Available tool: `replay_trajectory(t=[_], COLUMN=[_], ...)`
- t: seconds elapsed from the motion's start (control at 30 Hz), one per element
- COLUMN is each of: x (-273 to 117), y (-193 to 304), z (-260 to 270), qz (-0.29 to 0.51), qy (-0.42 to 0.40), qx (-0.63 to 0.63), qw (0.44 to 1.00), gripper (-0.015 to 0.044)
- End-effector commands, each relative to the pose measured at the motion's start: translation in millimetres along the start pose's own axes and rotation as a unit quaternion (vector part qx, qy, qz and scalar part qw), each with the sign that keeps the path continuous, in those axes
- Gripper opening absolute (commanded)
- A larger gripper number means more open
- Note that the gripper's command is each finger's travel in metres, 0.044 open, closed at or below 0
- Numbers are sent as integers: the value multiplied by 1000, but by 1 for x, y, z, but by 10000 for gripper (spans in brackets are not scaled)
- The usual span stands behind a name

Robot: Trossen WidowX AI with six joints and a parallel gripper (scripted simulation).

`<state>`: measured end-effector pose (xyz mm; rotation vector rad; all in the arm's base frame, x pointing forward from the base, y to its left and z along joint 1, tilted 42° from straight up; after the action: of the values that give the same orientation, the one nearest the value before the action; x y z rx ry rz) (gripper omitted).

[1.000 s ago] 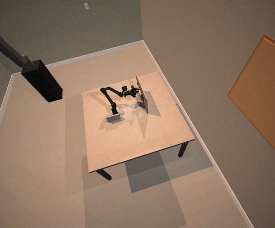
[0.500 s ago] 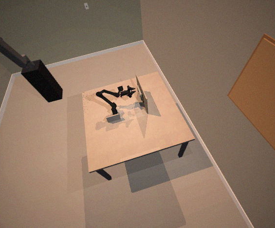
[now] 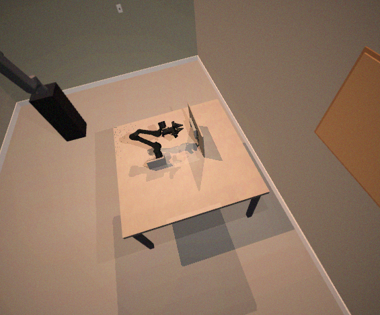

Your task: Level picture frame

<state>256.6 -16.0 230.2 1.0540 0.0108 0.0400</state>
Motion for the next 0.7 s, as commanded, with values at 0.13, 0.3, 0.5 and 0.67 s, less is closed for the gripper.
replay_trajectory(t=[0.13, 0.3, 0.5, 0.67], x=[-17, -26, -26, -26], y=[-12, -16, -16, -16], z=[41, 52, 52, 52], qz=[-2, -3, -3, -3], qy=[1, 2, 2, 2], qx=[89, 119, 119, 119], qw=[996, 993, 993, 993], gripper=[260, 260, 260, 260])
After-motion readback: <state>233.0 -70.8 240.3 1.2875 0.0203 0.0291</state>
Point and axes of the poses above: the point midway between the two fingers, 35 mm back from their tips, its own x axis out along the fingers, its own z axis across the jaws, y = z × x, the point moved 2 cm from there along -x, back along the fingers, and after that the axes turned 9 degrees about x, right-handed, at the moved point
